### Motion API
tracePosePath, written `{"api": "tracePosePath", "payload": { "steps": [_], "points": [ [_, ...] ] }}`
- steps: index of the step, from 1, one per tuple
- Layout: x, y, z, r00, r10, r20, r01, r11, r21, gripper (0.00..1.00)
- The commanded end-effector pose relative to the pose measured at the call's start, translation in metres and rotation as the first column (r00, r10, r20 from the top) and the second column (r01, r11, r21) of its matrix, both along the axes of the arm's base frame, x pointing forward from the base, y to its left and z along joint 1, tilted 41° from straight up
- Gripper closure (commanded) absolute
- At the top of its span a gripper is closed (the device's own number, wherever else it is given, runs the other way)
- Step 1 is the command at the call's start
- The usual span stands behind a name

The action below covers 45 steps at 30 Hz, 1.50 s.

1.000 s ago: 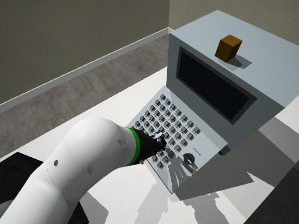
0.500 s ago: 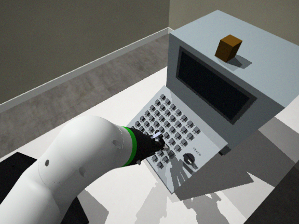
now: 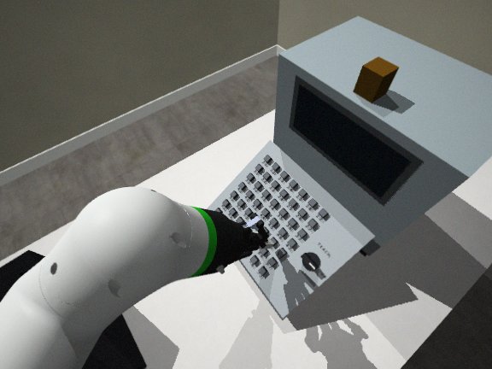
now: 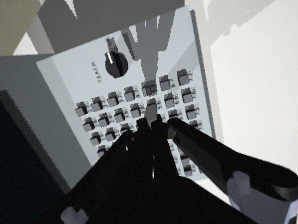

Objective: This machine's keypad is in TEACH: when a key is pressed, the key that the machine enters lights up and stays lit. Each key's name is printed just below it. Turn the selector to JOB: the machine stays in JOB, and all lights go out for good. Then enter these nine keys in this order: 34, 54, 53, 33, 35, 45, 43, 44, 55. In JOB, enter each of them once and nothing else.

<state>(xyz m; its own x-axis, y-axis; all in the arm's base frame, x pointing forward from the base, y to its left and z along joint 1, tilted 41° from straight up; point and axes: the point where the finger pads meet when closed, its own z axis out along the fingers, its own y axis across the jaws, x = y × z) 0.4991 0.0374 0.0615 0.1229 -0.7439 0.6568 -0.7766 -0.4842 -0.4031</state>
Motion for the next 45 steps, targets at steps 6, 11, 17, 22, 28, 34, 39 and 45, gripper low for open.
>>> {"api": "tracePosePath", "payload": {
  "steps": [6,11,17,22,28,34,39,45],
  "points": [
    [-0.001,0.002,0.001,1.000,0.002,0.001,-0.002,1.000,0.001,1.00],
    [-0.004,0.018,-0.013,1.000,0.002,0.001,-0.002,1.000,0.001,1.00],
    [-0.008,0.042,-0.034,1.000,0.002,0.001,-0.002,1.000,0.001,1.00],
    [-0.009,0.052,-0.043,1.000,0.002,0.001,-0.002,1.000,0.001,1.00],
    [-0.008,0.051,-0.045,1.000,0.002,0.001,-0.002,1.000,0.001,1.00],
    [-0.005,0.049,-0.048,1.000,0.002,0.001,-0.002,1.000,0.001,1.00],
    [0.000,0.045,-0.053,1.000,0.002,0.001,-0.002,1.000,0.001,1.00],
    [0.004,0.042,-0.057,1.000,0.002,0.001,-0.002,1.000,0.001,1.00]
  ]
}}
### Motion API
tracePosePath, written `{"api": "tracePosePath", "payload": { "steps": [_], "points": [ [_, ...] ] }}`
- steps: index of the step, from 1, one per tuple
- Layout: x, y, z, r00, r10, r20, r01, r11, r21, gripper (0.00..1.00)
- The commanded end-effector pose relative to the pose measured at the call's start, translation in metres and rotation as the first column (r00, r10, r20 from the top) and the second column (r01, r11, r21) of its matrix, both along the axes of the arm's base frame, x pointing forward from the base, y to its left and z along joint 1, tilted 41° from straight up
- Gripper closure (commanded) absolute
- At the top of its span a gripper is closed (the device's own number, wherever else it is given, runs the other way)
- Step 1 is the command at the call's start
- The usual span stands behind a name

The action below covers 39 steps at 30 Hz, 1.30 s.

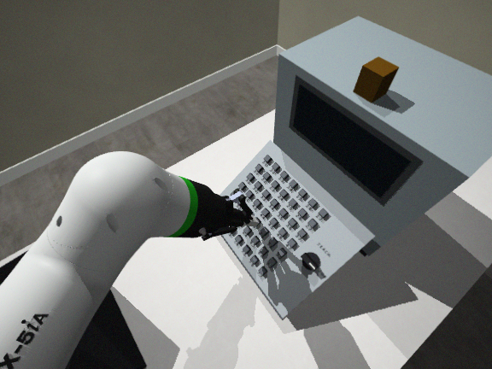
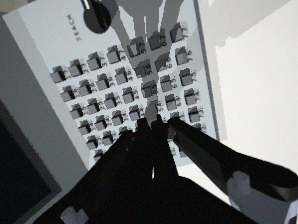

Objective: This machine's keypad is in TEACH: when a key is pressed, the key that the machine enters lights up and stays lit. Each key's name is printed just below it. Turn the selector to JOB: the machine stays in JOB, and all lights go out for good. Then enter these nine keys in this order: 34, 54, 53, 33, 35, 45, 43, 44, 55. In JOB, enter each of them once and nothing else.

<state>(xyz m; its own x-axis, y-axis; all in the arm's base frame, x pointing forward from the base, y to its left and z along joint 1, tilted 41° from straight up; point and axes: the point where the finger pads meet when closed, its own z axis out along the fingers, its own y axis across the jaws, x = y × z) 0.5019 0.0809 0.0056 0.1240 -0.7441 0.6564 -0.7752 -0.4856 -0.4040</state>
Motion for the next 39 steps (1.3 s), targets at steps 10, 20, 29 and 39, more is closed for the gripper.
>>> {"api": "tracePosePath", "payload": {
  "steps": [10,20,29,39],
  "points": [
    [0.0013,-0.0011,-0.0013,1.000,-0.001,0.000,0.001,1.000,0.000,1.00],
    [0.0013,-0.0011,-0.0013,1.000,-0.001,0.000,0.001,1.000,0.000,1.00],
    [0.0020,-0.0016,-0.0020,1.000,-0.001,0.000,0.001,1.000,0.000,1.00],
    [0.0041,-0.0032,-0.0042,1.000,-0.001,0.000,0.001,1.000,0.000,1.00]
  ]
}}
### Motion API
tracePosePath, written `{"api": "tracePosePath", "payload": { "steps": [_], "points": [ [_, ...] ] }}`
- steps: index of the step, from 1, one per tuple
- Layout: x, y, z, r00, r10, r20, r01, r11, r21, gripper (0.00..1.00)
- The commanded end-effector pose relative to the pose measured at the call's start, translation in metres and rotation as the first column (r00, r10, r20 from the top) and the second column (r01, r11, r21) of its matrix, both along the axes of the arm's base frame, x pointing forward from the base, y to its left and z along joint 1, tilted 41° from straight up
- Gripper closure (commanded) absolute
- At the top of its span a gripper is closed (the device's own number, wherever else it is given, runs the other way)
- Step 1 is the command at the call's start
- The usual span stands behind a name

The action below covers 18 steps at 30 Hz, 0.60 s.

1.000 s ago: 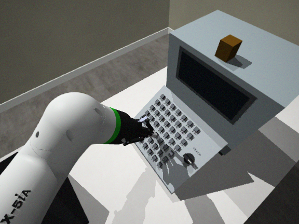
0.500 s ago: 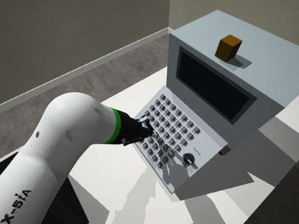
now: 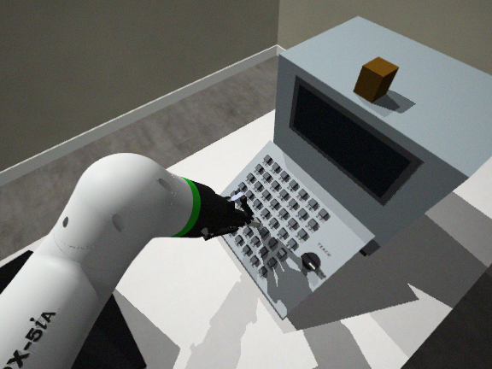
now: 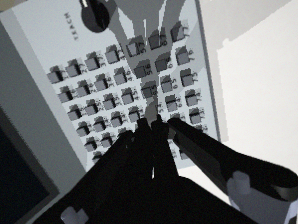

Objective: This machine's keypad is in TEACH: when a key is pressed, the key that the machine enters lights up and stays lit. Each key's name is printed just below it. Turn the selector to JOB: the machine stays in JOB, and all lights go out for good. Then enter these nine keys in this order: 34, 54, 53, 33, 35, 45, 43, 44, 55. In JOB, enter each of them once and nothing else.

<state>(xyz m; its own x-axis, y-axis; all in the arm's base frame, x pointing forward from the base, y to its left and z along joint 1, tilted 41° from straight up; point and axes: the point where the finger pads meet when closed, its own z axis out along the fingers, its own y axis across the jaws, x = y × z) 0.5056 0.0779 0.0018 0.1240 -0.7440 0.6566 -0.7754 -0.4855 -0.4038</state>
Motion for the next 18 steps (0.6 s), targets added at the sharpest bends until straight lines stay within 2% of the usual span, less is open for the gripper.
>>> {"api": "tracePosePath", "payload": {
  "steps": [1,18],
  "points": [
    [0.0008,-0.0005,-0.0008,1.000,0.000,0.000,0.000,1.000,0.000,1.00],
    [0.0057,-0.0042,-0.0058,1.000,0.000,0.000,0.000,1.000,0.000,1.00]
  ]
}}
